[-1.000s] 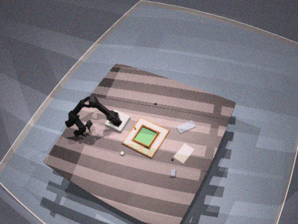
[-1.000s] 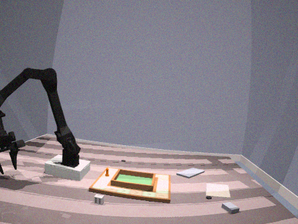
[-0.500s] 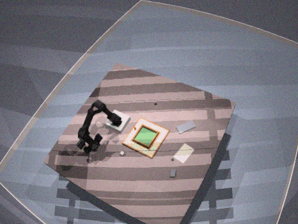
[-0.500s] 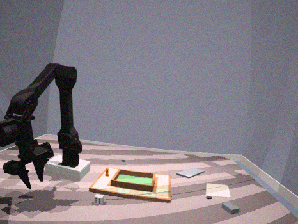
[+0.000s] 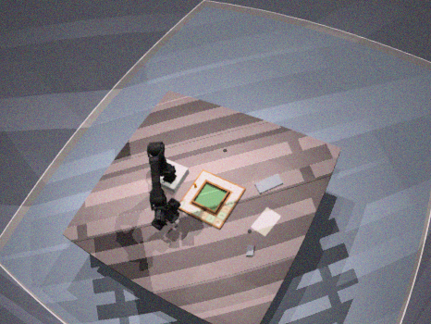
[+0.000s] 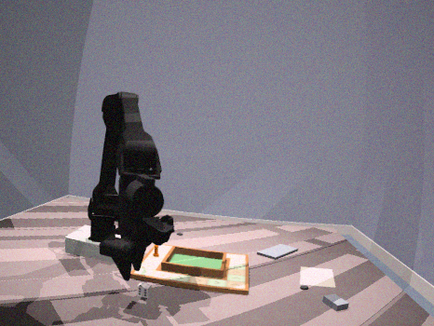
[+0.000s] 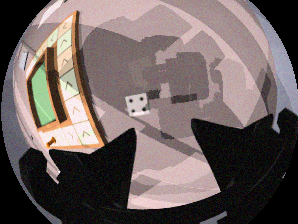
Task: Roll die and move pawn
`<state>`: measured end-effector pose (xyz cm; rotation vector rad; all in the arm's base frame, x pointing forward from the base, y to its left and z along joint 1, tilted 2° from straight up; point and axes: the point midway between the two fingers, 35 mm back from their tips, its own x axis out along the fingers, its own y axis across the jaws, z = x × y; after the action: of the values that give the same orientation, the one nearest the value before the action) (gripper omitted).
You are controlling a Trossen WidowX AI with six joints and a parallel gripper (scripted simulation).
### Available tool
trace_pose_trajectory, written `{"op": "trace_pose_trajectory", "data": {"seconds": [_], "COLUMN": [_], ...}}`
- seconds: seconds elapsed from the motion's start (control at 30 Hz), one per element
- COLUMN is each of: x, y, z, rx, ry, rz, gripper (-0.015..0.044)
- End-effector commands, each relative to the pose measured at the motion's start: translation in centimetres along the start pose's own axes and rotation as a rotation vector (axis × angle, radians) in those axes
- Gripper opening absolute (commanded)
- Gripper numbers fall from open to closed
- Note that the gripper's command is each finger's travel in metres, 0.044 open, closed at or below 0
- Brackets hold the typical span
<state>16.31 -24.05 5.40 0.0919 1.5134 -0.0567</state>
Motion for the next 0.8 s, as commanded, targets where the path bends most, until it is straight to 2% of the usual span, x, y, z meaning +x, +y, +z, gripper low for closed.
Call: {"op": "trace_pose_trajectory", "data": {"seconds": [0.0, 0.77], "x": [0.0, 3.2], "y": [2.6, 2.7], "z": [2.1, 1.9], "rx": [-0.021, -0.021], "ry": [0.009, 0.009], "rz": [-0.029, -0.028], "gripper": [0.0275, 0.0275]}}
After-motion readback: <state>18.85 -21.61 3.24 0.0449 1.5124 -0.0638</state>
